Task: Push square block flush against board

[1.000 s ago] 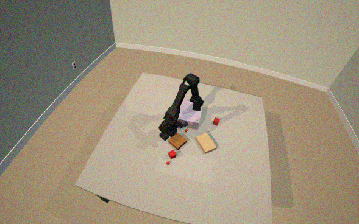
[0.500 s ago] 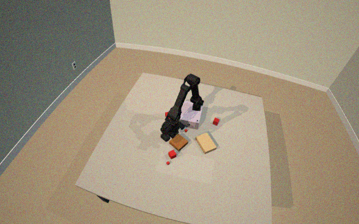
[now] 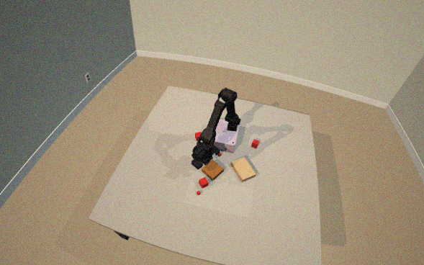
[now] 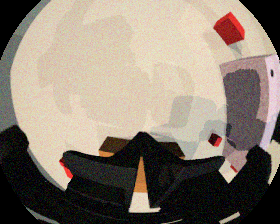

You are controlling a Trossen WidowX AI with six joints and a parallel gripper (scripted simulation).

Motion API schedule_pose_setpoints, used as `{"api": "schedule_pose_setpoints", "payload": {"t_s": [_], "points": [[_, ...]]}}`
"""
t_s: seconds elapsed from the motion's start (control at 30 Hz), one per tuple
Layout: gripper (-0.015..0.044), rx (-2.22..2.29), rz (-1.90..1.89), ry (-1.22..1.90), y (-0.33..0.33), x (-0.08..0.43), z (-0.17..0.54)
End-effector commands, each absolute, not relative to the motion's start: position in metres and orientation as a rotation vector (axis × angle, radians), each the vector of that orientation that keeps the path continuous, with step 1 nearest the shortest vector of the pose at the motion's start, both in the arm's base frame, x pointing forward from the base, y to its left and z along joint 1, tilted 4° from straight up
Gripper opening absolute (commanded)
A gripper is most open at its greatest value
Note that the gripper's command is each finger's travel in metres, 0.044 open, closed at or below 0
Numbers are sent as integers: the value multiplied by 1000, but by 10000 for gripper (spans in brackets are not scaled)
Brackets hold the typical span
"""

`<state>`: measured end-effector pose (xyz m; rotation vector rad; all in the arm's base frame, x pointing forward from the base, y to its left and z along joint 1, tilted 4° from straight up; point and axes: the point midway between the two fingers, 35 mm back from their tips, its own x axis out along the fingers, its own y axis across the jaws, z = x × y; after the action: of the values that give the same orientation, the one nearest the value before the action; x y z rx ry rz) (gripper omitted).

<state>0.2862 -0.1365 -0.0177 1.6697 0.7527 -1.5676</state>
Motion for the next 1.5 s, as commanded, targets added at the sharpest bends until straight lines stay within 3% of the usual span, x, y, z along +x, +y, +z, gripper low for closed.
{"api": "schedule_pose_setpoints", "payload": {"t_s": [0.0, 1.47], "points": [[0, 1672, -1567, 770, -129, 289, -21], [0, 1674, -1565, 771, -104, 304, -20]]}}
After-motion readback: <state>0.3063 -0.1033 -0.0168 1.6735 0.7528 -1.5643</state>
